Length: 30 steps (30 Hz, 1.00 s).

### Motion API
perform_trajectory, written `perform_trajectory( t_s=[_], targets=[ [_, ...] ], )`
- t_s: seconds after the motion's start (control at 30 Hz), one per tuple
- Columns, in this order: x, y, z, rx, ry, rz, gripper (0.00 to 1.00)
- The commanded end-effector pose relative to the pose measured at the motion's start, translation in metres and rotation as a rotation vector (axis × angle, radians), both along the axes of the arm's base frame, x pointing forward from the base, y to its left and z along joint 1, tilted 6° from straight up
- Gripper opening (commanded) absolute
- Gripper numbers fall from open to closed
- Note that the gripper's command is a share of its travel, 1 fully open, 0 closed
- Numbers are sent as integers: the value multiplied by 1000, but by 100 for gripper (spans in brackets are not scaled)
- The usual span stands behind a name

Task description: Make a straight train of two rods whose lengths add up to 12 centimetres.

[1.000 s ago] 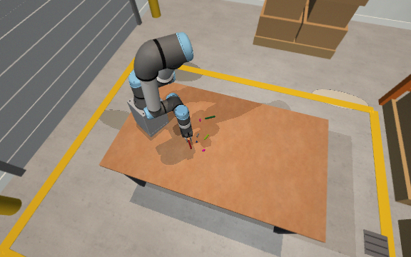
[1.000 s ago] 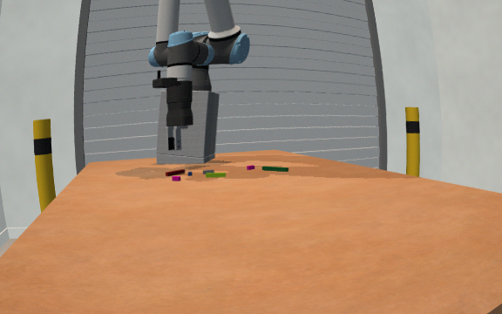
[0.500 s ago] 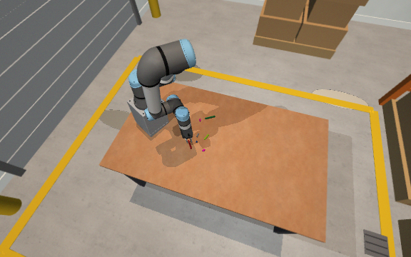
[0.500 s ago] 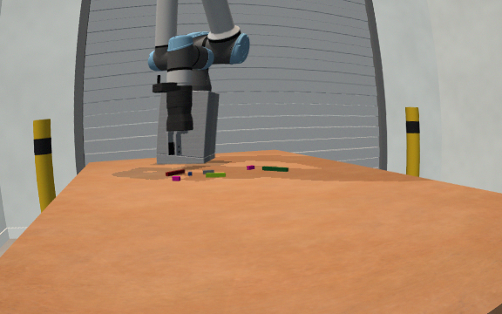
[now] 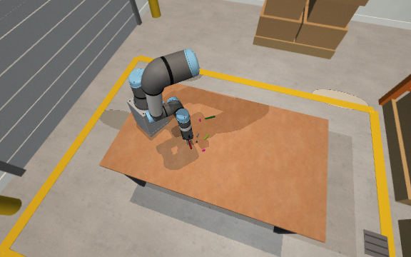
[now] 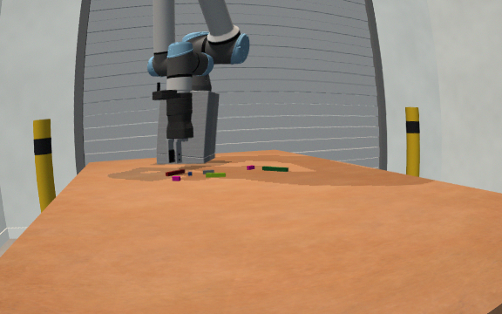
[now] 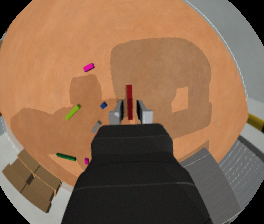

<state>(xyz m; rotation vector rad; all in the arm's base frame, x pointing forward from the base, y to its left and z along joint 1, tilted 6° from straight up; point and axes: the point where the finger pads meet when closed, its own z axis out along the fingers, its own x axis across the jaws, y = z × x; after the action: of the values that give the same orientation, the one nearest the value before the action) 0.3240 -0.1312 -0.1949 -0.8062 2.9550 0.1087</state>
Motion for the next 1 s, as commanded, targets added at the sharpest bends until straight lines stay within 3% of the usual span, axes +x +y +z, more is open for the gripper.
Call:
perform_trajectory(
  t_s=[0.0,0.97],
  targets=[
    [1,0,-6,-1,-1,0,54],
    [1,1,-15,-1,-1,0,54]
  ],
)
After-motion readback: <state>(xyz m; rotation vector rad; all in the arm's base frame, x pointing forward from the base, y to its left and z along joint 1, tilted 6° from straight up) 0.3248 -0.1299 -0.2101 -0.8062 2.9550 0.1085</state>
